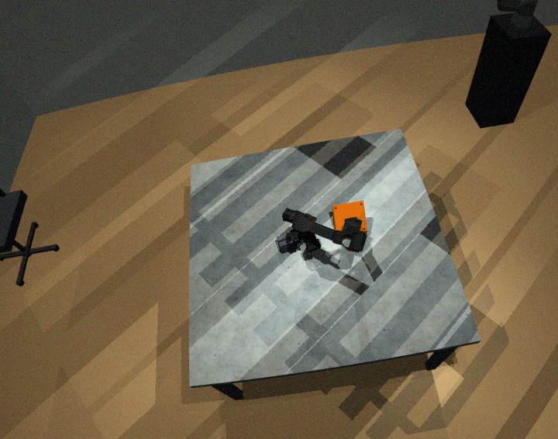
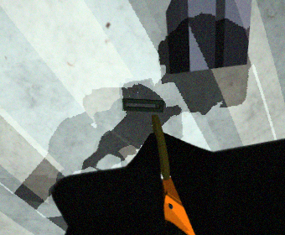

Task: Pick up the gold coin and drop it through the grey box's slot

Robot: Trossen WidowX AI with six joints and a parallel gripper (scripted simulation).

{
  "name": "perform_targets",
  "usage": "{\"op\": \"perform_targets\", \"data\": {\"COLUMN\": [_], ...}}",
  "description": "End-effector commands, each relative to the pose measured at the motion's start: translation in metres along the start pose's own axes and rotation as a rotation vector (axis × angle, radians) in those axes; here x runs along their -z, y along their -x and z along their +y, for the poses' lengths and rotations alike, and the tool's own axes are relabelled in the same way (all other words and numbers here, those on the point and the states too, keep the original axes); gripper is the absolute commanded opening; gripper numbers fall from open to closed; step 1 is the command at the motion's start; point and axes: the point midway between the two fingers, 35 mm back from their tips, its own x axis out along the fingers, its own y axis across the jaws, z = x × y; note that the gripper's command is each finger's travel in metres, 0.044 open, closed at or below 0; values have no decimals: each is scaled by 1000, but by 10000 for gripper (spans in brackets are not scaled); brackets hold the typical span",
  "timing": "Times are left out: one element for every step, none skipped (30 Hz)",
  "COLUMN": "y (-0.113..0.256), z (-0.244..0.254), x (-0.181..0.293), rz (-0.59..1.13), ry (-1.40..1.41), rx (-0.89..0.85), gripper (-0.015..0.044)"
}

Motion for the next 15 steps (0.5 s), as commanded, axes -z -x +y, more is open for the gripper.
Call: {"op": "perform_targets", "data": {"y": [-1, 0, 0, 0, 1, 1, 2, 2, 2, 3, 3, 3, 3, 4, 4], "z": [0, -1, -2, -4, -5, -6, -8, -9, -11, -12, -14, -15, -17, -18, -20], "x": [2, 0, -1, -4, -6, -8, -10, -12, -14, -17, -19, -21, -23, -25, -27], "rz": [7, 7, 7, 7, 7, 7, 7, 6, 6, 6, 6, 6, 6, 6, 6], "ry": [-21, -21, -21, -21, -21, -21, -21, -21, -21, -21, -21, -20, -20, -20, -20], "rx": [1, 1, 1, 1, 1, 1, 1, 1, 1, 2, 2, 2, 2, 2, 2], "gripper": [0, 0, 0, 0, 0, 0, 0, 0, 0, 0, 0, 0, 0, 0, 0]}}
